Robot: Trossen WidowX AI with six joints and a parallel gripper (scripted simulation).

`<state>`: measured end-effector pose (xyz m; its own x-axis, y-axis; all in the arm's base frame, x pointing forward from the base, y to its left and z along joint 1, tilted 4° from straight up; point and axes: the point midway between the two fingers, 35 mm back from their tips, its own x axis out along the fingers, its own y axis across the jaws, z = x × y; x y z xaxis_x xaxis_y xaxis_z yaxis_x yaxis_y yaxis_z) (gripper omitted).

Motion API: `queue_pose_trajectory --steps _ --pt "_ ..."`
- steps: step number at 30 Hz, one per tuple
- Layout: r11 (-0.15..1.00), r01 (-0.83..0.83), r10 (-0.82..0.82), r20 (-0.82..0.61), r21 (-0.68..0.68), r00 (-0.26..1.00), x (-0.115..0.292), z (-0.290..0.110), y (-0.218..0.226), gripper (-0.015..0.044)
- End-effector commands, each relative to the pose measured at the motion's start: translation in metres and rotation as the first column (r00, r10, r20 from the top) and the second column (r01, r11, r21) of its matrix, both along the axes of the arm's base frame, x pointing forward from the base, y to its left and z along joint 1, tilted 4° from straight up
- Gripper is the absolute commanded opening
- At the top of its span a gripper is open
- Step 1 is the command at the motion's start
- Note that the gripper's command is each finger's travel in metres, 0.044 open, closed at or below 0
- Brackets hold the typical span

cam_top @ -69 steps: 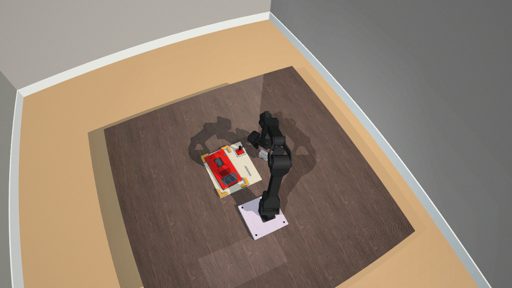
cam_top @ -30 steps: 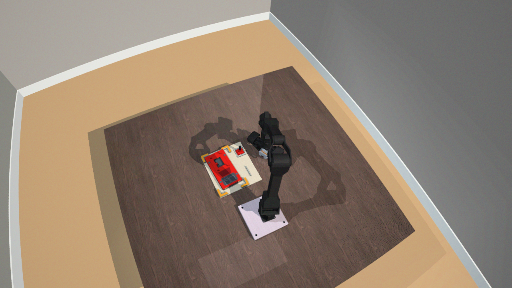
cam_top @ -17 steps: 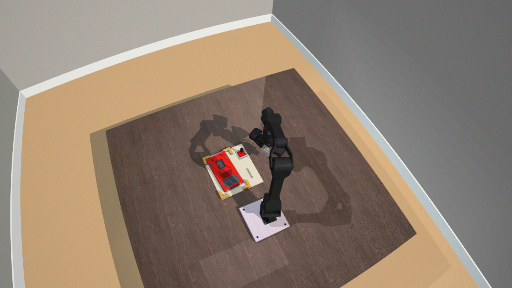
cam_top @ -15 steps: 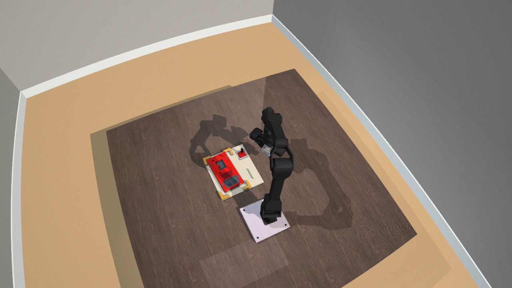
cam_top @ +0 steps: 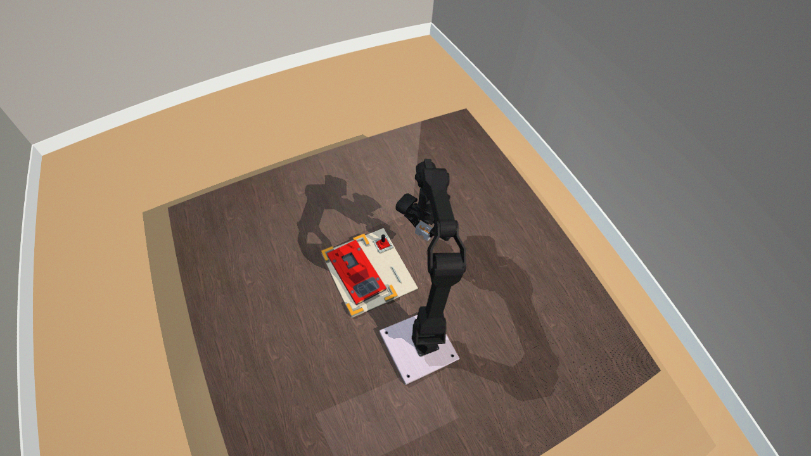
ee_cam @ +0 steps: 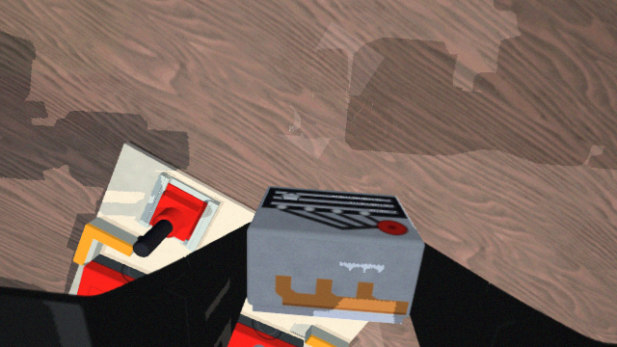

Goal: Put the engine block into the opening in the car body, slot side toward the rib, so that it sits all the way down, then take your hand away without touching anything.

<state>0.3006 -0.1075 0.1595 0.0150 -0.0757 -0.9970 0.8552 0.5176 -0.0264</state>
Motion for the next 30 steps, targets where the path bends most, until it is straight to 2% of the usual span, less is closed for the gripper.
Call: queue_pose_trajectory --steps 1,9,18,30 --pt "1.000 0.005 -0.005 0.007 0.000 1.000 -0.002 0.012 0.002 0.0000" --pt "1.000 0.006 -0.006 0.007 0.000 1.000 -0.001 -0.005 0.000 0.0000" --pt "0.999 0.005 -0.003 0.034 -0.047 0.999 -0.003 -0.003 0.002 0.0000" --pt "0.940 0.024 0.046 0.197 -0.340 0.979 -0.008 -0.008 0.011 0.0000"
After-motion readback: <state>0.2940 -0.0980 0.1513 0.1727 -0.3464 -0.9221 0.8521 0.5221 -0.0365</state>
